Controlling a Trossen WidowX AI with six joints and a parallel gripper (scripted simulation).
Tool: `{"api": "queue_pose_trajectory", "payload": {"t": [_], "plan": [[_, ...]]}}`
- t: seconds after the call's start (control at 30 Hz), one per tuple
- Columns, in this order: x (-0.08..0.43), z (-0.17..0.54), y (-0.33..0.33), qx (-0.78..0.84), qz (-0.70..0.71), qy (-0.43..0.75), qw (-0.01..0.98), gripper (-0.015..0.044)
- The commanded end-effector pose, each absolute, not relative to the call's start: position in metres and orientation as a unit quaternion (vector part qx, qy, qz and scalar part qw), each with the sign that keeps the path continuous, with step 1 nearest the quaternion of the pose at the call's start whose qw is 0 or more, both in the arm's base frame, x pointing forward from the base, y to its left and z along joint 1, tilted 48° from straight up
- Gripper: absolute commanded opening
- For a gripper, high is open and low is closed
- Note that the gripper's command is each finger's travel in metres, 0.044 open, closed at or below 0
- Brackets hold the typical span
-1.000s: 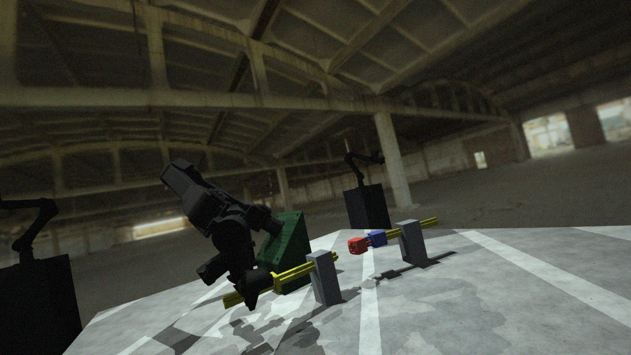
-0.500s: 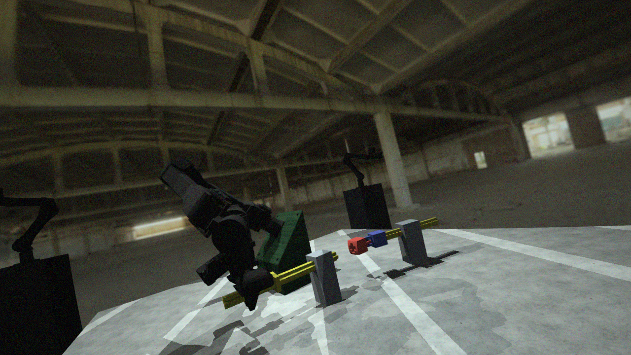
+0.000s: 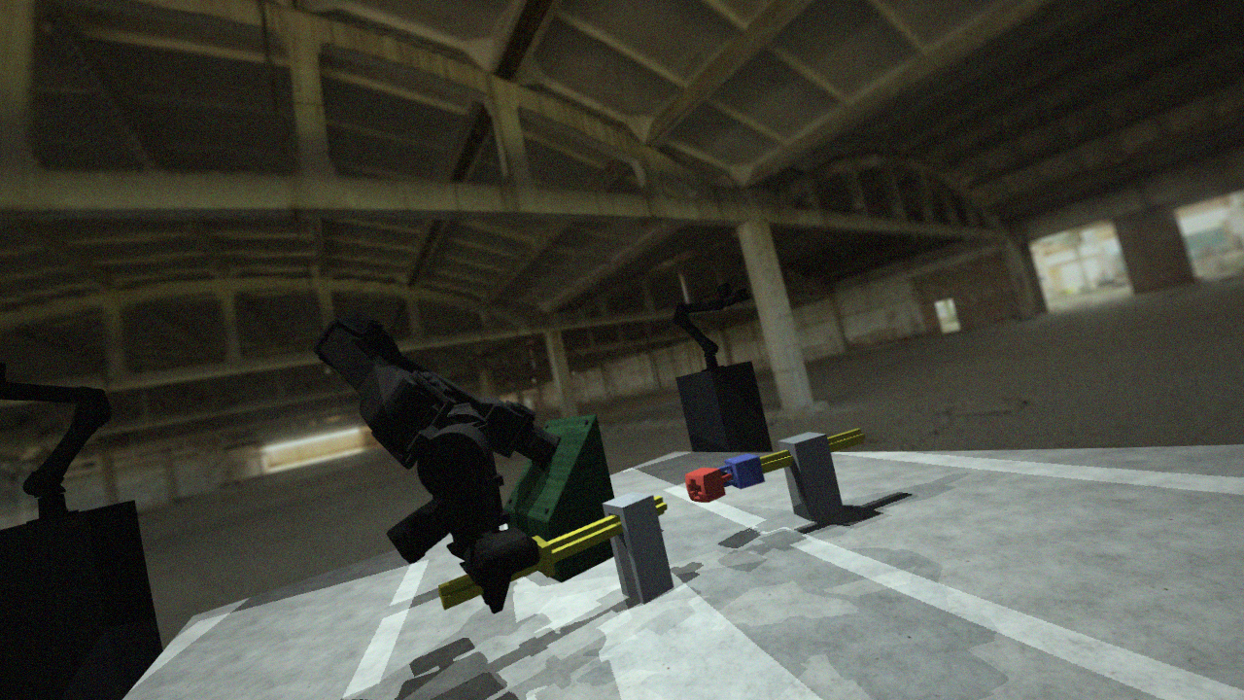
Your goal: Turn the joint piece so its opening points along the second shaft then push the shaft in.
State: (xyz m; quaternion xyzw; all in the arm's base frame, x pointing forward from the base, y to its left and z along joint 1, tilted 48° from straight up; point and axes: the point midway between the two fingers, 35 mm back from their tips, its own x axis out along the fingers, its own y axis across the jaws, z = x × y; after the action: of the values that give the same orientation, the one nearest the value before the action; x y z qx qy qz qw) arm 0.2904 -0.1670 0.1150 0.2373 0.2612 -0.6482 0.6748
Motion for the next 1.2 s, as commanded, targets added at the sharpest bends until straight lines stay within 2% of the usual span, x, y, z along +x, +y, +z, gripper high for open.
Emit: {"api": "queue_pose_trajectory", "payload": {"t": [0.0,0.97,1.17], "plan": [[0.2904,0.115,-0.167,0.237,-0.648,0.261,0.675,0.0067],[0.2904,0.115,-0.167,0.237,-0.648,0.261,0.675,0.0067],[0.2904,0.115,-0.167,0.237,-0.648,0.261,0.675,0.0027]]}}
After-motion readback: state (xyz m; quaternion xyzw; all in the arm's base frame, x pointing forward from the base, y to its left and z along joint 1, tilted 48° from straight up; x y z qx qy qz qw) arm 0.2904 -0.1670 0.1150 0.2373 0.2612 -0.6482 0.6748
